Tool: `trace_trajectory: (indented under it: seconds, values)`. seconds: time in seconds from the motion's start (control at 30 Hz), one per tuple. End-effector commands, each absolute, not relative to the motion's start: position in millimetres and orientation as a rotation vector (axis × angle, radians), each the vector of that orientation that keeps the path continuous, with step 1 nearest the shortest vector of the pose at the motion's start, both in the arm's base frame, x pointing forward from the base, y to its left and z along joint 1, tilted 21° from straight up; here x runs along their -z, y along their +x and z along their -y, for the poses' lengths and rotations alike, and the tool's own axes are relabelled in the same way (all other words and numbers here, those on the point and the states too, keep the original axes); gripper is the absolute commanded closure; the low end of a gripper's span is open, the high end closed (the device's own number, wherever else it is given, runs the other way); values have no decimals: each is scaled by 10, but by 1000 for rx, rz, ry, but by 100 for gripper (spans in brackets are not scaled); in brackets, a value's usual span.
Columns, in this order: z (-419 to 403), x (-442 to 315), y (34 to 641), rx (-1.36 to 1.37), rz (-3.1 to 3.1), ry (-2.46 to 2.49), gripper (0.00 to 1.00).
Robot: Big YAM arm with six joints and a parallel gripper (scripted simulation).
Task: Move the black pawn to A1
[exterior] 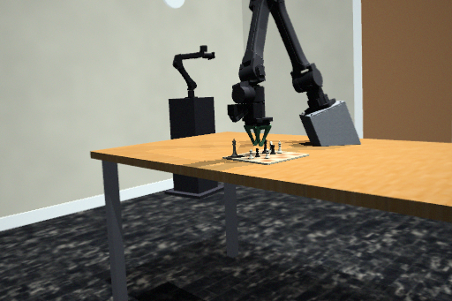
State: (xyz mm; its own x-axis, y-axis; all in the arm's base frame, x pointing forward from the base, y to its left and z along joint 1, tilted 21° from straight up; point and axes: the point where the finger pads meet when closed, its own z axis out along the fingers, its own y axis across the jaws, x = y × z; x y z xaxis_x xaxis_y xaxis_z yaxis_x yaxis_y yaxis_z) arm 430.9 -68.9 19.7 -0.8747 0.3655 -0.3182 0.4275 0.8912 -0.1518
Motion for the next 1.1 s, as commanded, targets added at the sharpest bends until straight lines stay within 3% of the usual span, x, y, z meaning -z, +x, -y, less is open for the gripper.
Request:
trace_trajectory:
  seconds: [0.0,1.07]
  values:
    - [665,-448,4521,290,-2714,593,66]
    - [813,-23,4517,301,-2731,597,66]
